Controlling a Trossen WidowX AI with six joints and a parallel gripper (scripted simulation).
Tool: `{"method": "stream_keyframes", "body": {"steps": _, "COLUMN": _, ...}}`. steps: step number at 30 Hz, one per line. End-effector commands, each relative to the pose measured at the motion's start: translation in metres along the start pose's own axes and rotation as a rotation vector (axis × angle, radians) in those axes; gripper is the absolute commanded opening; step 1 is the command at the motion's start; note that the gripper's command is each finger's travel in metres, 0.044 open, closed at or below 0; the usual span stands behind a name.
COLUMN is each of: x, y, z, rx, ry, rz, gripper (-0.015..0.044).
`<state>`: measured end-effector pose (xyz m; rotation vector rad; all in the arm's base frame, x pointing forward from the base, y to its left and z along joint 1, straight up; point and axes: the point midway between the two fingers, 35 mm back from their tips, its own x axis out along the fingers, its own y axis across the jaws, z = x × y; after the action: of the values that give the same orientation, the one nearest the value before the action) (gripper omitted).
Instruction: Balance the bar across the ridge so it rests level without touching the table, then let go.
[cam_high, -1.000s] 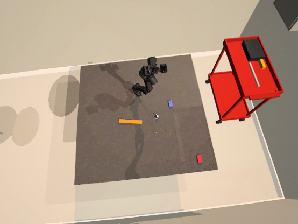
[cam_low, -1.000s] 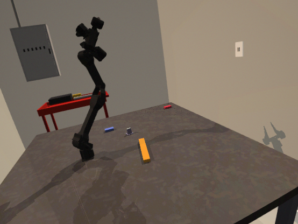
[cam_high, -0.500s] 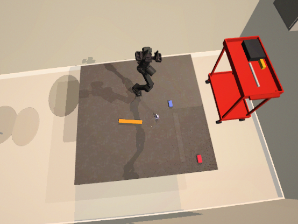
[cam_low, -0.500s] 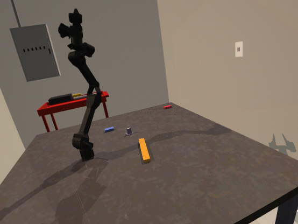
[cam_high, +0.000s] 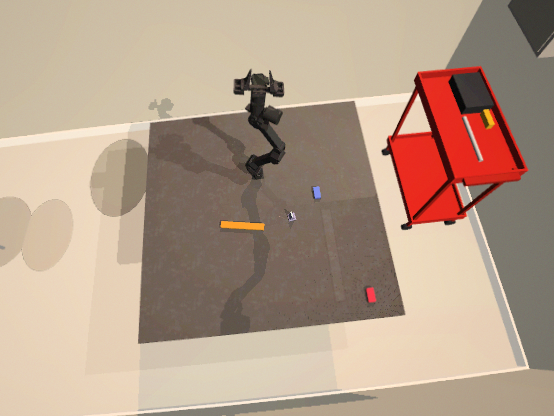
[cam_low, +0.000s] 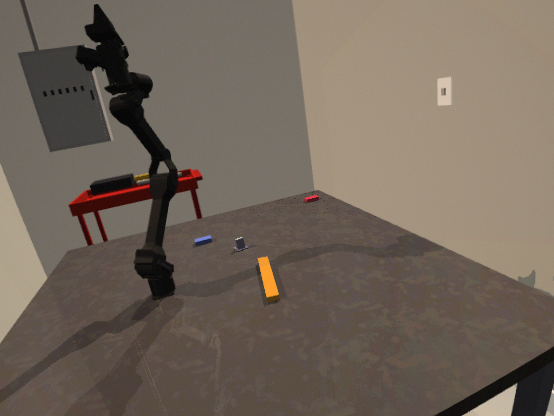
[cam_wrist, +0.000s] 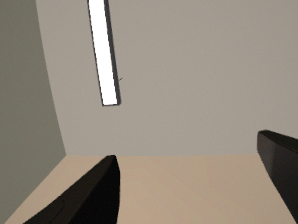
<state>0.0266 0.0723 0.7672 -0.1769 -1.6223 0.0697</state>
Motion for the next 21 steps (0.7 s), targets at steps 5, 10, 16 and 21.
{"method": "stream_keyframes", "body": {"steps": 5, "x": -0.006, "y": -0.045, "z": 0.027, "rx": -0.028, "ry": -0.052, "rz": -0.132, "gripper": 0.0315}}
{"method": "stream_keyframes", "body": {"steps": 10, "x": -0.012, "y": -0.076, "z": 0.041, "rx": -0.05, "ry": -0.079, "rz": -0.229, "gripper": 0.0315}}
{"method": "stream_keyframes", "body": {"steps": 16, "x": -0.023, "y": -0.116, "z": 0.052, "rx": -0.071, "ry": -0.094, "rz": -0.354, "gripper": 0.0315}}
{"method": "stream_keyframes", "body": {"steps": 21, "x": -0.042, "y": -0.154, "z": 0.054, "rx": -0.034, "ry": -0.089, "rz": -0.475, "gripper": 0.0315}}
